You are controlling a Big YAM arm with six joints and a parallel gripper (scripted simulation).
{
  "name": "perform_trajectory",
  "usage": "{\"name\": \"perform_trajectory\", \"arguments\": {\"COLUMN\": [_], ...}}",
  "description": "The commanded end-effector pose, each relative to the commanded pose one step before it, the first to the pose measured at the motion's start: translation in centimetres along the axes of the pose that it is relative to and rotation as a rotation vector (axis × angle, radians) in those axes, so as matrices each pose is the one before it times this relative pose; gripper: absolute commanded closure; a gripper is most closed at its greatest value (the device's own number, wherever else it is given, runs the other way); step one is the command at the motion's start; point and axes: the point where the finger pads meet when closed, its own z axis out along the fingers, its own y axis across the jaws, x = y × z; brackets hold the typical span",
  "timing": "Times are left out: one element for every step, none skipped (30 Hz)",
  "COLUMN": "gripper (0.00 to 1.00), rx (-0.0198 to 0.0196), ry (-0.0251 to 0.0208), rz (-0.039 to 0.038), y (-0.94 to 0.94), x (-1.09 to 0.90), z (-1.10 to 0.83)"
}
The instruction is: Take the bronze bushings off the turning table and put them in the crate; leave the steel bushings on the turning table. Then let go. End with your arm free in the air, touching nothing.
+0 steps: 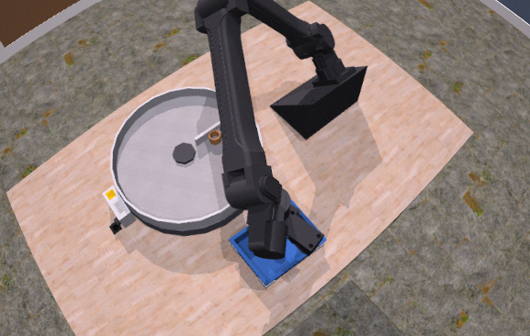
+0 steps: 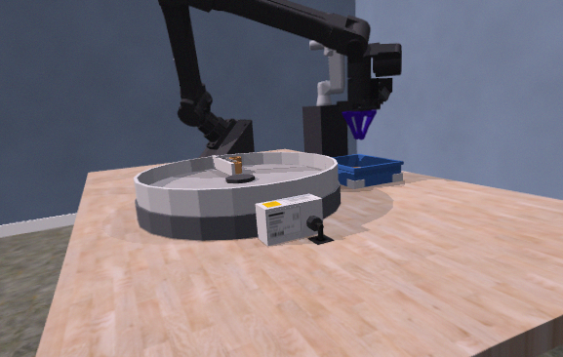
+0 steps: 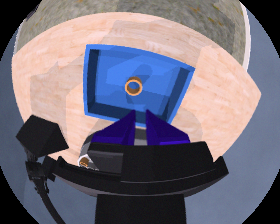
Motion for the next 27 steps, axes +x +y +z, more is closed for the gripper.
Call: {"name": "perform_trajectory", "arguments": {"gripper": [0.86,0.86,0.86,0.86,0.86,0.86,0.86,0.86,0.86,0.86,0.86,0.86,0.86,0.86,0.86,0.86,0.86,0.86,0.86,0.86,0.86,0.86,0.86,0.86,0.86,0.86,0.86], "rx": [0.06252,0.0,0.0,0.0,0.0,0.0,0.0,0.0,0.0,0.0,0.0,0.0,0.0,0.0,0.0,0.00067,0.00379,0.00779,0.00154,0.00015,0.00009,0.00004,-0.00383,-0.00386,-0.00149,0.00002,-0.00692], "ry": [-0.0194,0.0,0.0,0.0,0.0,0.0,0.0,0.0,0.0,0.0,0.0,0.0,0.0,0.0,0.0,-0.00051,-0.00287,-0.00592,-0.00111,0.00003,-0.00004,0.00026,0.00293,0.00251,0.00098,-0.00001,0.00469], "rz": [0.01614,0.0,0.0,0.0,0.0,0.0,0.0,0.0,0.0,0.0,0.0,0.0,0.0,0.0,0.0,0.00063,0.00355,0.0073,0.00137,0.00002,0.00002,-0.00011,-0.00361,-0.00345,-0.00133,0.00001,-0.00623], "y": [-1.265,0.0,0.0,0.0,0.0,0.0,0.0,0.0,0.0,0.0,0.0,0.0,0.0,0.0,0.0,-0.036,-0.203,-0.418,-0.096,-0.004,-0.003,0.0,0.126,0.124,0.048,-0.001,0.442], "x": [-0.802,0.0,0.0,0.0,0.0,0.0,0.0,0.0,0.0,0.0,0.0,0.0,0.0,0.0,0.0,0.006,0.035,0.073,-0.009,0.0,-0.002,-0.003,-0.144,-0.143,-0.055,0.001,0.041], "z": [-3.622,0.0,0.0,0.0,0.0,0.0,0.0,0.0,0.0,0.0,0.0,0.0,0.0,0.0,0.0,-0.042,-0.24,-0.495,-0.191,-0.141,-0.127,-0.069,0.225,0.222,0.092,-0.001,0.289]}}
